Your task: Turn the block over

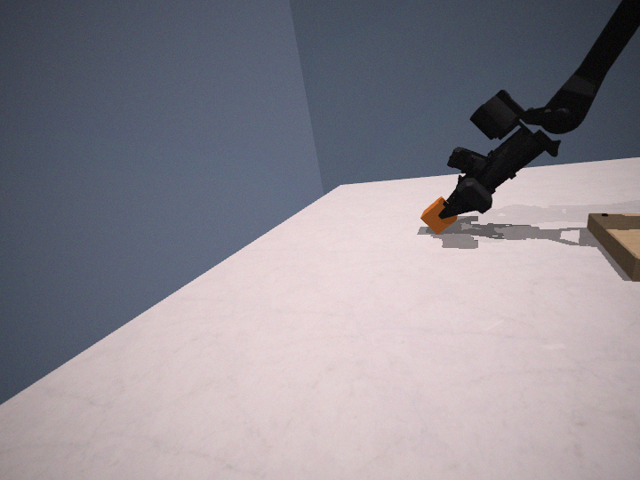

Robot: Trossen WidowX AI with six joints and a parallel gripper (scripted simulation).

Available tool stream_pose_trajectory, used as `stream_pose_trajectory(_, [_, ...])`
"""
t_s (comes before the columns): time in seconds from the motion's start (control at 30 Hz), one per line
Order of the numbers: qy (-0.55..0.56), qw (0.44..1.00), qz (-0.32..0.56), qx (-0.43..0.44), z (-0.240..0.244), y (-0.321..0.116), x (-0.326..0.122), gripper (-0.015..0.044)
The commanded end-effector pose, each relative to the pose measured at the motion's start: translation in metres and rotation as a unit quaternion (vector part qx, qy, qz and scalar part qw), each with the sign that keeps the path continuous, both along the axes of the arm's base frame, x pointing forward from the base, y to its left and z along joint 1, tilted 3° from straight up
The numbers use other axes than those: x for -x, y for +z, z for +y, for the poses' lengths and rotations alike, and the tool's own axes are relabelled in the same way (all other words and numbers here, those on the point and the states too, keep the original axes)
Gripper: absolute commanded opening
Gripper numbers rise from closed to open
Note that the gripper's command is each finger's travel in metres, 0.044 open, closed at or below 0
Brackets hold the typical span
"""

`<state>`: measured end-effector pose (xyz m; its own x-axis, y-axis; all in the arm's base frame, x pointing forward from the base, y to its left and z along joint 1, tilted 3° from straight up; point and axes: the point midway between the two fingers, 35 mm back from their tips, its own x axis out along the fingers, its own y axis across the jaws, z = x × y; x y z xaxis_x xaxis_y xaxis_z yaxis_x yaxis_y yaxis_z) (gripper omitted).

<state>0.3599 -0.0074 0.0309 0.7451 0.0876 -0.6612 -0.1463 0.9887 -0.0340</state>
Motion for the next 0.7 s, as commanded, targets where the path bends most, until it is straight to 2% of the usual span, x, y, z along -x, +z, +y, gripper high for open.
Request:
stream_pose_trajectory(0.0, [0.0,1.0,-0.02,-0.007,0.0,-0.007,0.006,0.0])
stream_pose_trajectory(0.27, [0.005,0.997,-0.08,-0.013,0.0,-0.006,0.015,0.0])
stream_pose_trajectory(0.67, [0.006,0.995,-0.101,-0.016,0.001,-0.002,0.017,0.0])
